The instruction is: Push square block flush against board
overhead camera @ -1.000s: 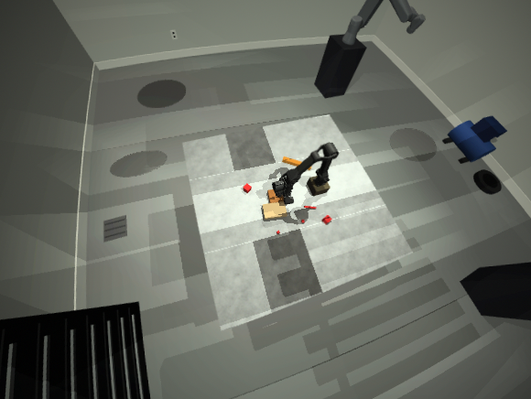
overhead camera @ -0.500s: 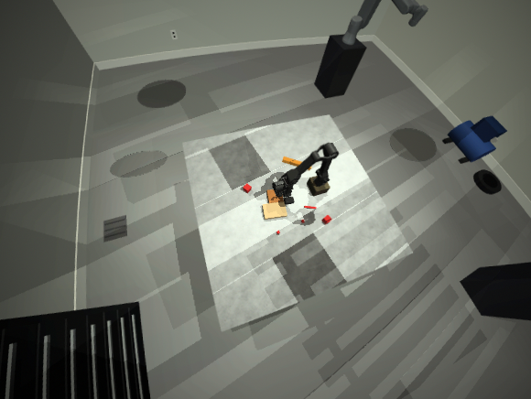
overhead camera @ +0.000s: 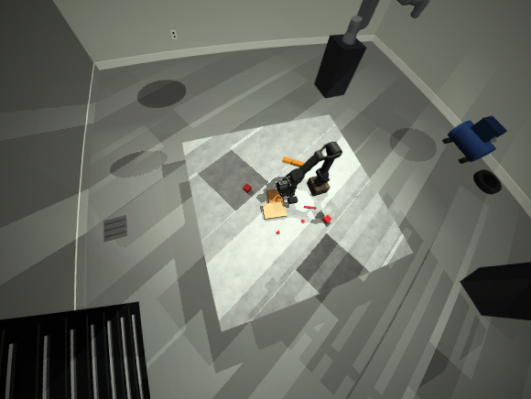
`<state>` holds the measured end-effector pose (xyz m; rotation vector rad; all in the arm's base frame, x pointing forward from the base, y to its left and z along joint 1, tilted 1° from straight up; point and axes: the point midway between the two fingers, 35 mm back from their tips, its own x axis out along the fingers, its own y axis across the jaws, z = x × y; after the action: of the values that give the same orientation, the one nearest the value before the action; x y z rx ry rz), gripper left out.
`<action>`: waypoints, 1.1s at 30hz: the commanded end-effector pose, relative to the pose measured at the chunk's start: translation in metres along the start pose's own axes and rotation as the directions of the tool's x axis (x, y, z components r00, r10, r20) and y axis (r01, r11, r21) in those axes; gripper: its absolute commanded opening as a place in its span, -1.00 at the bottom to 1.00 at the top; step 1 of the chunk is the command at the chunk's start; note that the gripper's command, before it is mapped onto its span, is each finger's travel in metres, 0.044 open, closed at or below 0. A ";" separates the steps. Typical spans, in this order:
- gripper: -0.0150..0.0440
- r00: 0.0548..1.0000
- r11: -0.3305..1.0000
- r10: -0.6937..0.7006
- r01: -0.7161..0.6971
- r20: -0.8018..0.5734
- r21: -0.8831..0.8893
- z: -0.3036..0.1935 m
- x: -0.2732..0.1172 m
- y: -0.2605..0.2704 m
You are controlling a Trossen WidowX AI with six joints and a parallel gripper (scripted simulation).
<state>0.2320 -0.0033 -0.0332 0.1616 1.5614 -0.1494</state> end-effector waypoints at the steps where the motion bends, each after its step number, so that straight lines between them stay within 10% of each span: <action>1: -0.49 1.000 1.000 0.002 -0.002 -0.001 0.004 -0.006 0.001 0.000; 17: -0.49 1.000 1.000 0.003 -0.004 0.020 0.010 -0.004 -0.053 0.000; 33: -0.49 1.000 0.860 0.000 -0.013 0.025 0.510 0.031 -0.058 -0.021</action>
<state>0.2549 -0.0265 0.0255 0.5194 1.4751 -0.4988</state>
